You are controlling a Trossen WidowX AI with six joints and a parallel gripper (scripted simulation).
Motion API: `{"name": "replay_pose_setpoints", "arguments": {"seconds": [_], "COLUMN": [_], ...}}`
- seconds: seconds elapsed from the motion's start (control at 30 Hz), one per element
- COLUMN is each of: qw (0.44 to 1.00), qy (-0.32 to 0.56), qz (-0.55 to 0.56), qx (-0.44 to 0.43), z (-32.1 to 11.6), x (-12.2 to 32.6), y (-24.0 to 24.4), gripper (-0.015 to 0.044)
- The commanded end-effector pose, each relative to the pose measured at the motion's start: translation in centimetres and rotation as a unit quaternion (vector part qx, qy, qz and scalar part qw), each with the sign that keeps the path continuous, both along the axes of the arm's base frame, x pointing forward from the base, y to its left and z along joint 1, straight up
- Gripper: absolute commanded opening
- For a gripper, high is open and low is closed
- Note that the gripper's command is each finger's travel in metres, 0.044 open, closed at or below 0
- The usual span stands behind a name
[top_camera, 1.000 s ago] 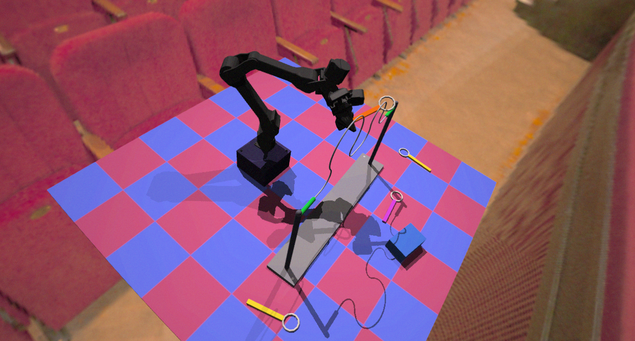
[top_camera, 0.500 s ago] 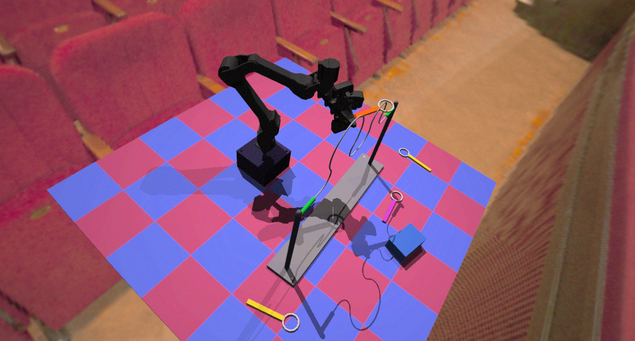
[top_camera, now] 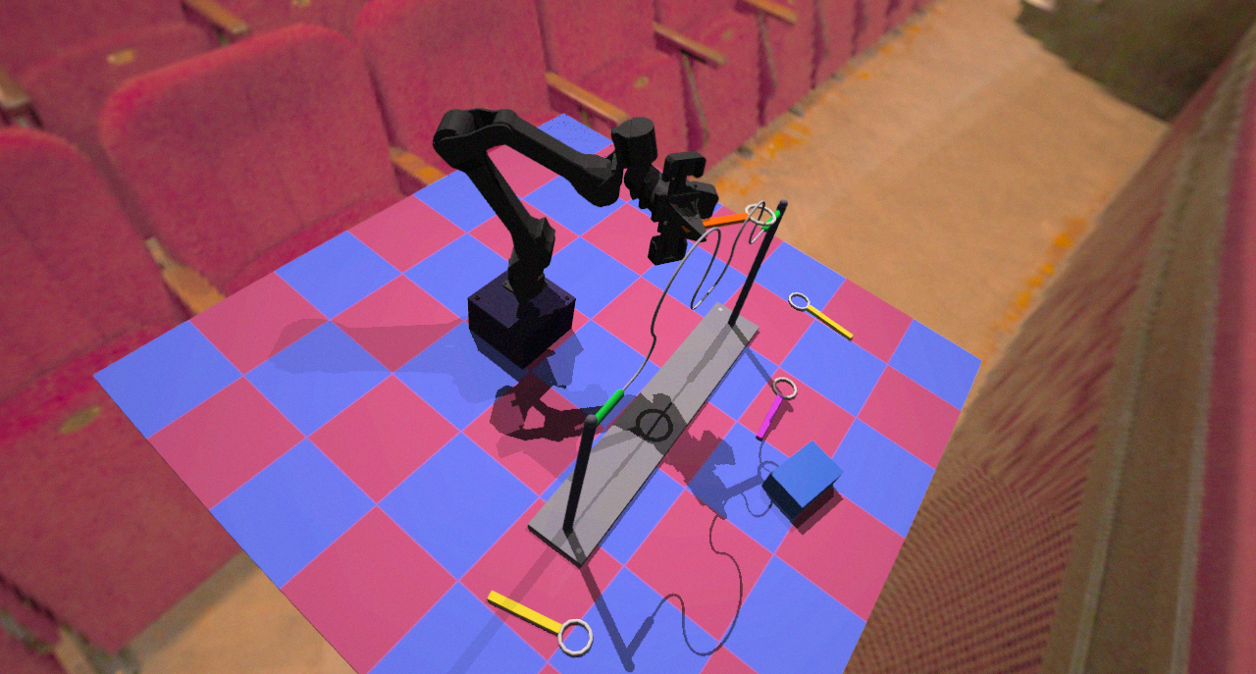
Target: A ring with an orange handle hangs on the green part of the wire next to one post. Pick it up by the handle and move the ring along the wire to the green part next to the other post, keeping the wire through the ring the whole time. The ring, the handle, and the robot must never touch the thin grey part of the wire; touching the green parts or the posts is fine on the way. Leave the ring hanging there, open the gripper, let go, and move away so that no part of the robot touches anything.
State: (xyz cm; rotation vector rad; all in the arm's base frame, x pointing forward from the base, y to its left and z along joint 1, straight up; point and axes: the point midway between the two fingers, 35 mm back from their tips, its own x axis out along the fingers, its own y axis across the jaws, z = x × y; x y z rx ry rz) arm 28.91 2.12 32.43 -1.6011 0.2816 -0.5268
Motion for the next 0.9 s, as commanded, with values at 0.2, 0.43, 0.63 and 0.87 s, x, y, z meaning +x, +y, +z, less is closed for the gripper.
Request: {"name": "replay_pose_setpoints", "arguments": {"seconds": [0.2,0.43,0.63,0.87], "qw": [0.998,0.998,0.999,1.0], "qy": [0.003,0.003,0.003,0.003], "qz": [0.0,-0.001,-0.001,0.0], "qx": [-0.06,-0.07,-0.052,-0.009], "z": [0.2,-0.3,-1.3,-2.8], "x": [0.1,0.1,0.1,0.1], "y": [0.0,-0.2,-0.4,-0.6], "gripper": [-0.015,-0.015,-0.015,-0.015]}}
